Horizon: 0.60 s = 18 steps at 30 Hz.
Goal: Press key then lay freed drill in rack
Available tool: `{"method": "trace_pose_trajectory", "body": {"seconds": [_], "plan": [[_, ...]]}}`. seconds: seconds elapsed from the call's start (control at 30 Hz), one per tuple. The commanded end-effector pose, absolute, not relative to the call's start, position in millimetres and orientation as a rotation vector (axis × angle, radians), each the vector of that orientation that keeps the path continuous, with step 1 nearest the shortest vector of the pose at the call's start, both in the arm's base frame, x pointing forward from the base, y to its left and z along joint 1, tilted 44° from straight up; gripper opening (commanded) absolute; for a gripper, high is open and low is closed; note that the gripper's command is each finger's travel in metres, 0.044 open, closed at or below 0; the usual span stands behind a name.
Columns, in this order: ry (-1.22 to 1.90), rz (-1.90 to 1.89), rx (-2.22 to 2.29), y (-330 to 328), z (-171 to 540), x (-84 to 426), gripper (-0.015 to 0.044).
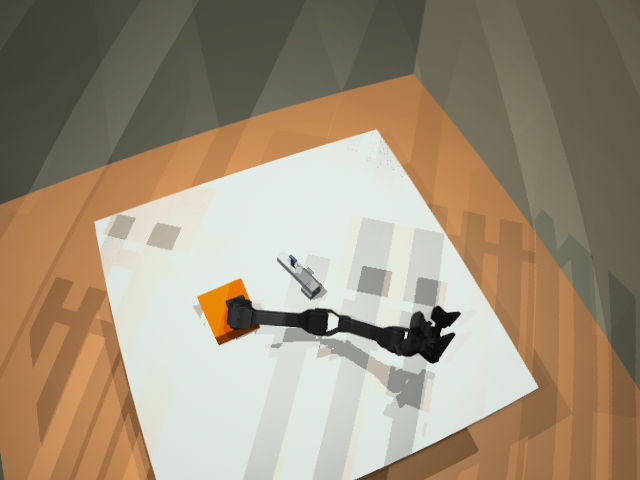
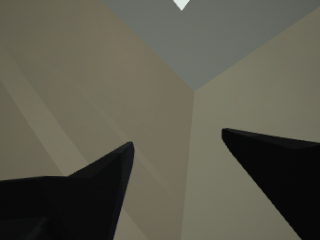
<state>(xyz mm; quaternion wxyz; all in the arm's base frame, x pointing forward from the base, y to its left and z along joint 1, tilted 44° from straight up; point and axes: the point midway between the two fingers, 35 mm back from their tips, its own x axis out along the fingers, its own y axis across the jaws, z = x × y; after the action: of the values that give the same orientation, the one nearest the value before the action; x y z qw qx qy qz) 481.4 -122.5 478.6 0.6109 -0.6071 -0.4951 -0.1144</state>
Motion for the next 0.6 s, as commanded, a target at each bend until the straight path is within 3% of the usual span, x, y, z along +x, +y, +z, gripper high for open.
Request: {"method": "trace_pose_trajectory", "body": {"seconds": [0.0,0.27,0.47,0.57], "plan": [[-1.143,-0.264,-1.401,-123,479,481,0.0374],[-1.146,-0.272,-1.404,-123,480,479,0.0164],[-1.258,-0.5,-1.543,-130,536,410,0.0006],[-1.291,-0.575,-1.614,-131,555,384,0.0]]}}
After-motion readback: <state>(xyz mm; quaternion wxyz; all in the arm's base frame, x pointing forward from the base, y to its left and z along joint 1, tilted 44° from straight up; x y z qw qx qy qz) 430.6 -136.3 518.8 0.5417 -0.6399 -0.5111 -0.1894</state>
